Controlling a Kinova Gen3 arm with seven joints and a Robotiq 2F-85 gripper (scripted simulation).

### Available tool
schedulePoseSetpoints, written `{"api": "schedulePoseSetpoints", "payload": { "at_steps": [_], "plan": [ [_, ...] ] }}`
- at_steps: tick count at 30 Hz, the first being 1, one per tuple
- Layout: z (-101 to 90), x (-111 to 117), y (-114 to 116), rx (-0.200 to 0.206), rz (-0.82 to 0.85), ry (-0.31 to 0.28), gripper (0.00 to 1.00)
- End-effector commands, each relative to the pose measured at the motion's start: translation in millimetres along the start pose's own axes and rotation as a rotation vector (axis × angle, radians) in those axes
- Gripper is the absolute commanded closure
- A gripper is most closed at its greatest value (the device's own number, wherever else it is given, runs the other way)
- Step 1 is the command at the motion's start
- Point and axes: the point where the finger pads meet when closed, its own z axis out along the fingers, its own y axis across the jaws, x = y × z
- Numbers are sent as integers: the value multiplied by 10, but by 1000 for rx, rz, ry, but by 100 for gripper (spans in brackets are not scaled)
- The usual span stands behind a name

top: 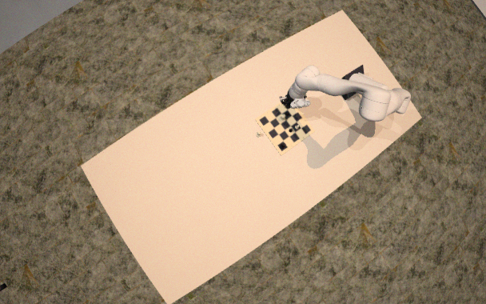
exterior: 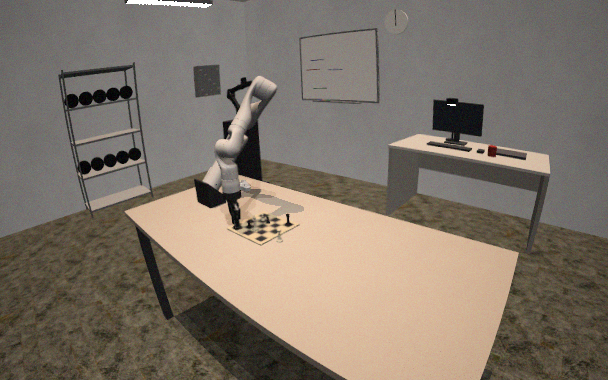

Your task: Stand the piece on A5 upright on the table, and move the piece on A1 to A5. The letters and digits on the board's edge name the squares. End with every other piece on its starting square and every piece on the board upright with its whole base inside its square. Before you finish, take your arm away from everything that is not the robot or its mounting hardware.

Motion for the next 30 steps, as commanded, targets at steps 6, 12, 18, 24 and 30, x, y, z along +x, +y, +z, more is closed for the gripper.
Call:
{"api": "schedulePoseSetpoints", "payload": {
  "at_steps": [6,12,18,24,30],
  "plan": [
    [-7,-3,5,-2,0,0,63],
    [-7,-3,5,-2,0,0,63],
    [-7,-3,5,-2,0,0,63],
    [-7,-3,5,-2,0,0,63],
    [-7,-3,5,-2,0,0,100]
  ]
}}
